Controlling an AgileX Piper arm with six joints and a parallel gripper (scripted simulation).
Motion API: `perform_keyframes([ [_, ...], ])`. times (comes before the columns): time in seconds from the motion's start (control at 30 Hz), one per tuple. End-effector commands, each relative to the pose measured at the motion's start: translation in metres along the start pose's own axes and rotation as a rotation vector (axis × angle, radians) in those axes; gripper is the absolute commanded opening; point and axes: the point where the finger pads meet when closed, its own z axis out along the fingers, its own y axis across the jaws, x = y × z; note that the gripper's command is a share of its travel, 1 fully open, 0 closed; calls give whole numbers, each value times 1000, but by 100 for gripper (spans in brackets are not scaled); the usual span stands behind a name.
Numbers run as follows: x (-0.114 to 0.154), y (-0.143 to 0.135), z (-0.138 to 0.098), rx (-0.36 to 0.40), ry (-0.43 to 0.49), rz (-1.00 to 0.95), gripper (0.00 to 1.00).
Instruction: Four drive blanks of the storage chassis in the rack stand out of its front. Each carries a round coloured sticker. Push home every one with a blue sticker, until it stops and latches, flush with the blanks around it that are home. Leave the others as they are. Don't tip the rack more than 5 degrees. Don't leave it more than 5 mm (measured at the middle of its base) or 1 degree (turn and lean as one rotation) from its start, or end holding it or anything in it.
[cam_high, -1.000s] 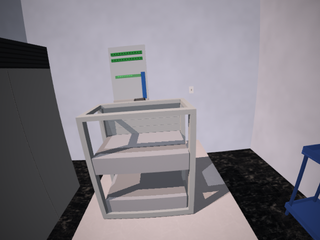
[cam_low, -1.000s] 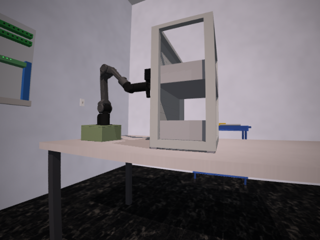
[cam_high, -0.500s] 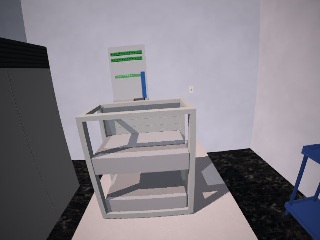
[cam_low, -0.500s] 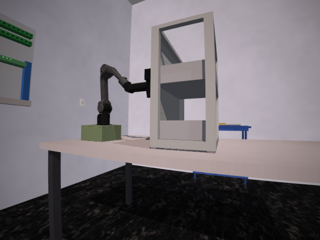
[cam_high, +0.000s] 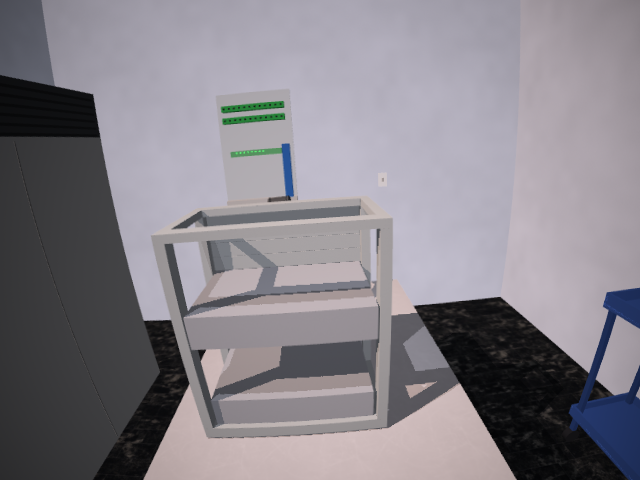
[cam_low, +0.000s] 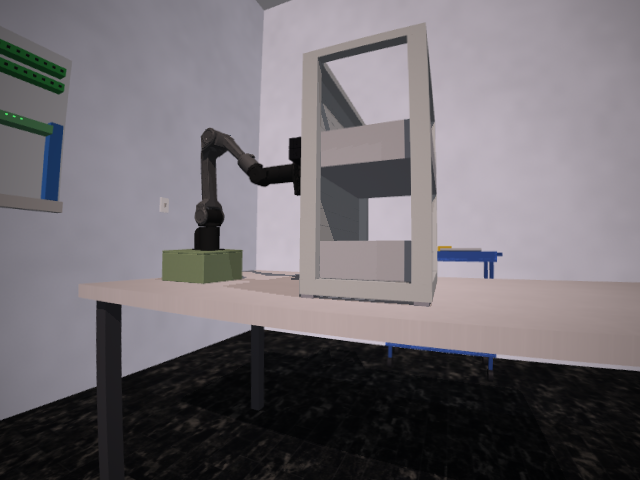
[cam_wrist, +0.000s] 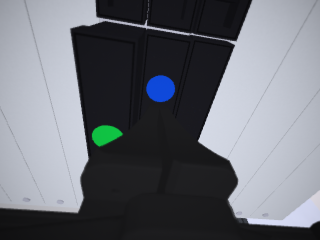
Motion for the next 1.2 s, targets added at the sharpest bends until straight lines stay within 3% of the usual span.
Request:
perform_keyframes([
  [0.0, -1, 2, 2, -4, -1, -1, 0],
  [1.17, -1, 3, 8, -4, -1, -1, 0],
])
